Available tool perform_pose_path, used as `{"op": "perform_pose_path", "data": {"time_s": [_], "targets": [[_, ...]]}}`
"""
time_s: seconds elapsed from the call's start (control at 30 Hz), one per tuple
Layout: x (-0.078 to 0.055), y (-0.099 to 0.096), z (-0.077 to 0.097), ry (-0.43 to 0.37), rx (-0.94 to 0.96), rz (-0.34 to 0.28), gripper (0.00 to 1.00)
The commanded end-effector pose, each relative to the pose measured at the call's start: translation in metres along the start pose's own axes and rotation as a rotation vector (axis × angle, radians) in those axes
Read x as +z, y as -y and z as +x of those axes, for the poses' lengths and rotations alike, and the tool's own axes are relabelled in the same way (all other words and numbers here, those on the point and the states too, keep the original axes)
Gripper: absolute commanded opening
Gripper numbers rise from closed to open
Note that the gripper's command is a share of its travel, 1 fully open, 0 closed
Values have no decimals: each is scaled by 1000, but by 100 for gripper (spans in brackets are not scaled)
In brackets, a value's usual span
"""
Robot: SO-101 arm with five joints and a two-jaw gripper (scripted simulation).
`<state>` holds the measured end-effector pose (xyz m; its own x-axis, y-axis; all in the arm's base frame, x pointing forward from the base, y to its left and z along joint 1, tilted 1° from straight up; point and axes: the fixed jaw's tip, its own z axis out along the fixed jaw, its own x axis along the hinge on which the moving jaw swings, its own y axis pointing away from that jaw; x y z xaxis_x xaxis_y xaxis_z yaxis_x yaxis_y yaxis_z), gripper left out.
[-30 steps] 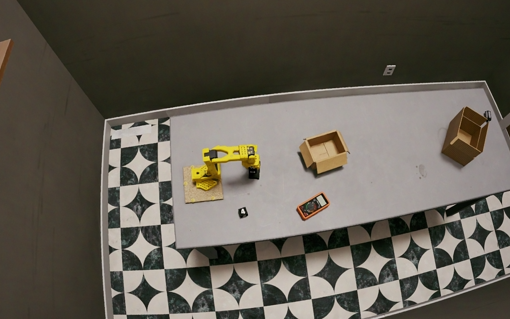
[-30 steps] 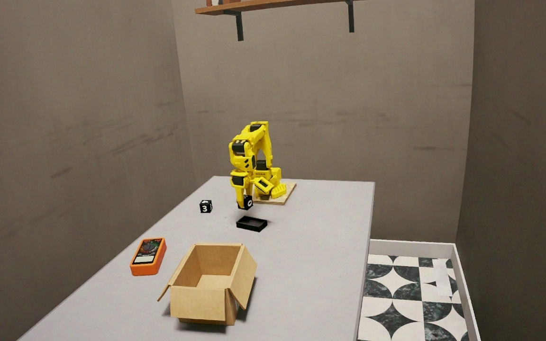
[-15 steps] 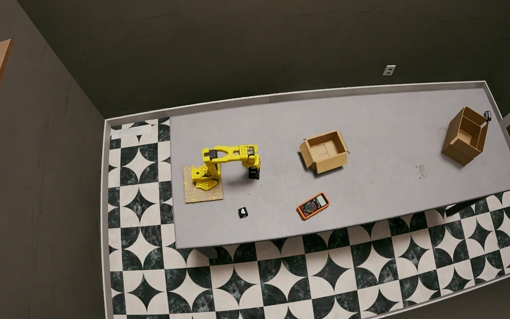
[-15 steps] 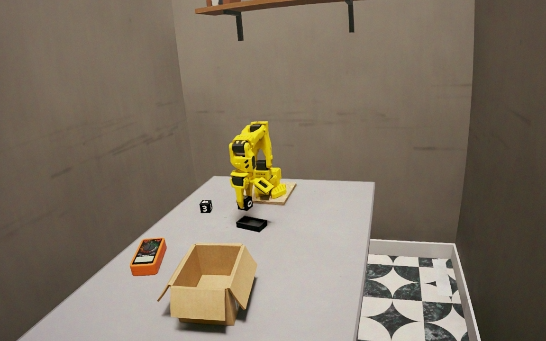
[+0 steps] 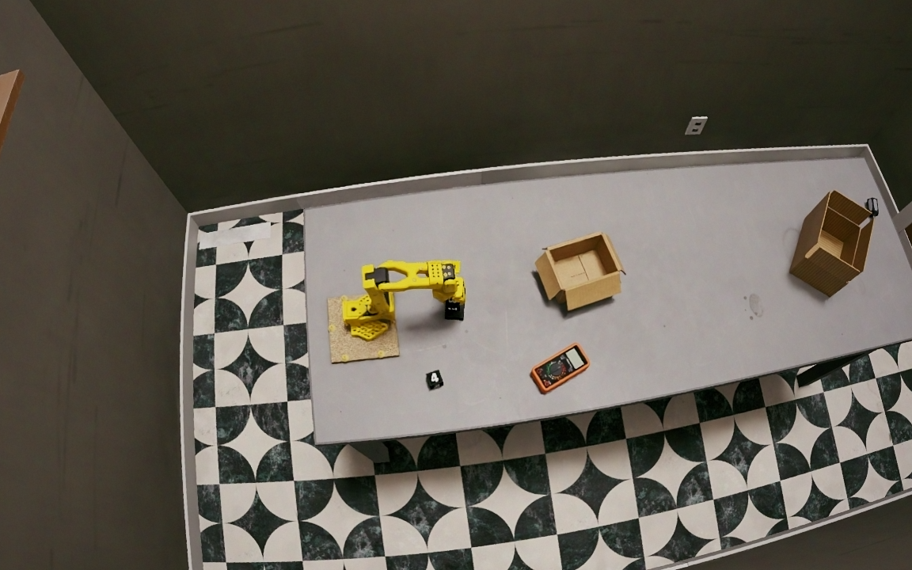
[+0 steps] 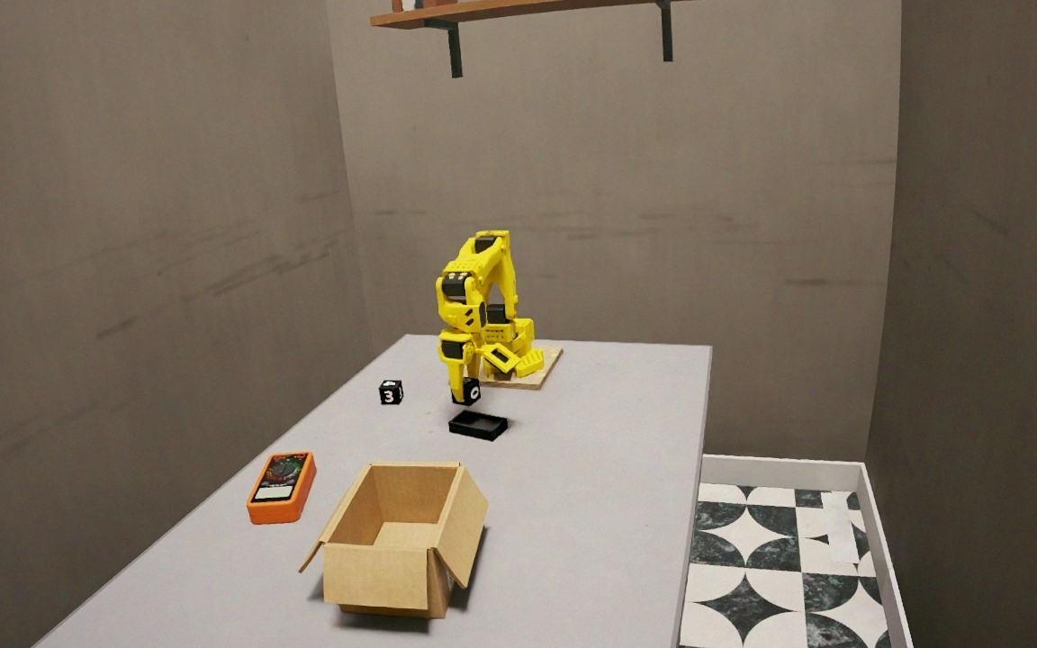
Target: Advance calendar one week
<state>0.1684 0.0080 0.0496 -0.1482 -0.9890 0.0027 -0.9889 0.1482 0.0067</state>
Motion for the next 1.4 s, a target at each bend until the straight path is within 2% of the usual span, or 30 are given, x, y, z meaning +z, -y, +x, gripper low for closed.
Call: {"op": "perform_pose_path", "data": {"time_s": [0.0,0.73,0.87,1.0,1.2,1.27,1.37], "targets": [[2,-1,-1,0,2,-5,0],[1,-1,0,2,2,4,0],[1,-1,-4,2,-25,4,0],[1,-1,-22,1,-123,3,0],[0,-11,-68,-1,-383,2,0],[0,-11,-68,-1,-383,2,0],[1,-22,-93,-2,-523,2,0]]}}
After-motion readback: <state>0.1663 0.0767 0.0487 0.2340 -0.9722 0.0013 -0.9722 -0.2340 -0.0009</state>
